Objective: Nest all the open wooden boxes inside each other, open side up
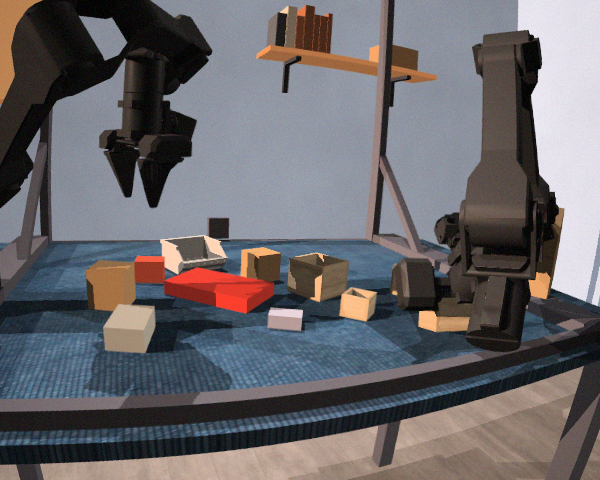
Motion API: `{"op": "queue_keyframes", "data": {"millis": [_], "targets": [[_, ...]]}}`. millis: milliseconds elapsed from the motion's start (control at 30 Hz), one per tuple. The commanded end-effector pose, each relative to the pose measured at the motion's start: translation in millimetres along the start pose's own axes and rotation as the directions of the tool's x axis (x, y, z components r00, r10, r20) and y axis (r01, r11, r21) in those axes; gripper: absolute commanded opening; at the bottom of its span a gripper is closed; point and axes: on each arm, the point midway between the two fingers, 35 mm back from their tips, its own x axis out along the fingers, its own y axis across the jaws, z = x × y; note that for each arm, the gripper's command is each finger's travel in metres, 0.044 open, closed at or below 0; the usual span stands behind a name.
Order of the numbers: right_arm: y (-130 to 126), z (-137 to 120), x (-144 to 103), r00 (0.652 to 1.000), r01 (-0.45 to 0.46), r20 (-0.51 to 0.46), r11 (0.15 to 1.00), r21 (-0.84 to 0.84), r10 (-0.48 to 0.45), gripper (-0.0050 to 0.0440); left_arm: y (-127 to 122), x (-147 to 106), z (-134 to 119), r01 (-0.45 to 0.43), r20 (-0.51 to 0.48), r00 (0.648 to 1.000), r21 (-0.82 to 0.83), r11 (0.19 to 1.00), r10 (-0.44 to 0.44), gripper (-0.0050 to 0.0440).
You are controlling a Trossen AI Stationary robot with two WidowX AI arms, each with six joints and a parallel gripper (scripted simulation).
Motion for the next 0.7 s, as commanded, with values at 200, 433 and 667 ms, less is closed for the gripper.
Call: {"op": "queue_keyframes", "data": {"millis": [200, 433, 667], "targets": [[-1, 1, -1, 1.0, 0.0, 0.002, 1.0, 0.001, 0.0, 0.04, 2, -6, -8, -0.006, 0.144, 0.99, 0.012, 1.0, 0.004, -0.005], [-1, 1, -1, 1.0, 0.0, 0.002, 1.0, 0.001, 0.0, 0.04, 2, -7, -15, -0.011, 0.252, 0.968, 0.024, 1.0, 0.005, -0.005], [-1, 1, -1, 1.0, 0.0, 0.002, 1.0, 0.001, 0.0, 0.04, 2, -5, -17, -0.007, 0.26, 0.966, 0.026, 1.0, 0.0, 0.0024]]}}
